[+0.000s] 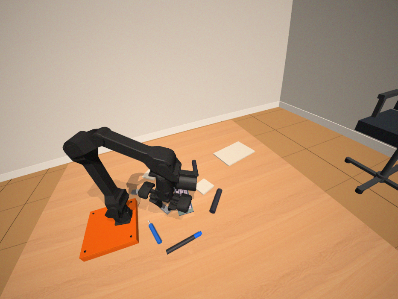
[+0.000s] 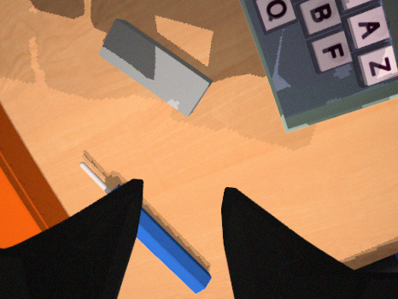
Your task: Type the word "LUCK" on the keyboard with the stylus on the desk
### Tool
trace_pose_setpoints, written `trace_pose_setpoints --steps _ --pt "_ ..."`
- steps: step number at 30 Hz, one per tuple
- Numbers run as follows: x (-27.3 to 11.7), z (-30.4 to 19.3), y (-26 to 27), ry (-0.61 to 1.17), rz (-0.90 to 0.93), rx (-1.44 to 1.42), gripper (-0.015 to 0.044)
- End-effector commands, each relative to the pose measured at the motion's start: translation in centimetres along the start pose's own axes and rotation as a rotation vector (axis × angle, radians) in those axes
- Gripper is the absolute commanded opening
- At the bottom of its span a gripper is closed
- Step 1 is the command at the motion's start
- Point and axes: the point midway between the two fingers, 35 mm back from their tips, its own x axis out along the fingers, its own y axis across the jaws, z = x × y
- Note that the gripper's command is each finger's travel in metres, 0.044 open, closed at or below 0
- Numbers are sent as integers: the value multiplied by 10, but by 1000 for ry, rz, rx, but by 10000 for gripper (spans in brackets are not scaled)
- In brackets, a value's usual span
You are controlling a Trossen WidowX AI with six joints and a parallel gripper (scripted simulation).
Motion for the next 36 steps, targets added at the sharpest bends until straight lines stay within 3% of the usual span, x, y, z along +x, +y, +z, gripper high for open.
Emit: trace_pose_setpoints --steps 1,12,36 --pt "11 -51 17 -188 81 -517 150" --pt "17 -78 34 -344 12 -922 150" --pt "23 -79 32 -346 10 -929 150"
